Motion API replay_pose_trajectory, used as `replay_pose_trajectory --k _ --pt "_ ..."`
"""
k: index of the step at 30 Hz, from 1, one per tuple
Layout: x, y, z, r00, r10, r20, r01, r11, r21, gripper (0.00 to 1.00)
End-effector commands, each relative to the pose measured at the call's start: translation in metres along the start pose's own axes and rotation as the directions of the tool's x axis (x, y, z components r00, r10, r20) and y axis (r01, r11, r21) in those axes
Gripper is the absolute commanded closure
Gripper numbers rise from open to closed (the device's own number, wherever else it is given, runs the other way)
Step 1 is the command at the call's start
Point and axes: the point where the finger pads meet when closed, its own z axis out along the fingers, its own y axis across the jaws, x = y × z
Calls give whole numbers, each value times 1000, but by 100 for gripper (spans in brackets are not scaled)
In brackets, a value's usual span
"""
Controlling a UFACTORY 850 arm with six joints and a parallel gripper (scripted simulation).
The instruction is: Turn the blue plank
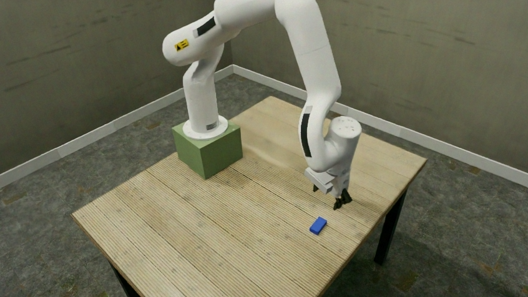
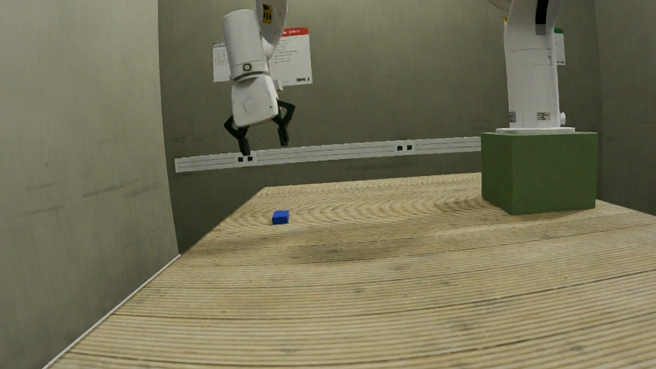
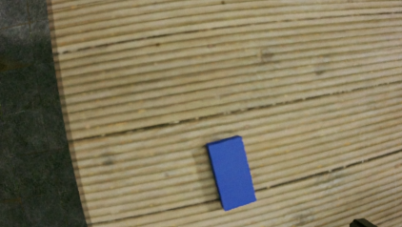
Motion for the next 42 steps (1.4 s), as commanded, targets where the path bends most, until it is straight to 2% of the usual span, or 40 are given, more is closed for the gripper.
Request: replay_pose_trajectory --k 1,3,5,6,12,20,22,23,27,30,32,37,39,42 --pt "-1 -2 -4 962 268 -57 -270 963 -18 0" --pt "-1 -3 -5 935 350 -63 -352 936 -19 0" --pt "-1 -3 -5 935 350 -63 -352 936 -19 0" --pt "-1 -3 -6 883 464 -76 -467 884 -20 0" --pt "-1 -3 -8 746 658 -104 -663 749 -15 0" --pt "-1 -3 -8 480 862 -165 -872 489 15 0" --pt "-1 -3 -8 480 862 -165 -872 489 15 0" --pt "-1 -3 -8 368 910 -193 -924 382 37 0" --pt "-1 -3 -8 227 946 -232 -965 250 75 0" --pt "-1 -3 -8 212 948 -236 -968 237 80 0" --pt "0 -5 1 212 949 -234 -968 236 81 0" --pt "2 -15 64 212 949 -234 -968 236 81 0" --pt "2 -15 64 212 949 -234 -968 236 81 0" --pt "3 -18 88 212 949 -234 -968 236 81 0"
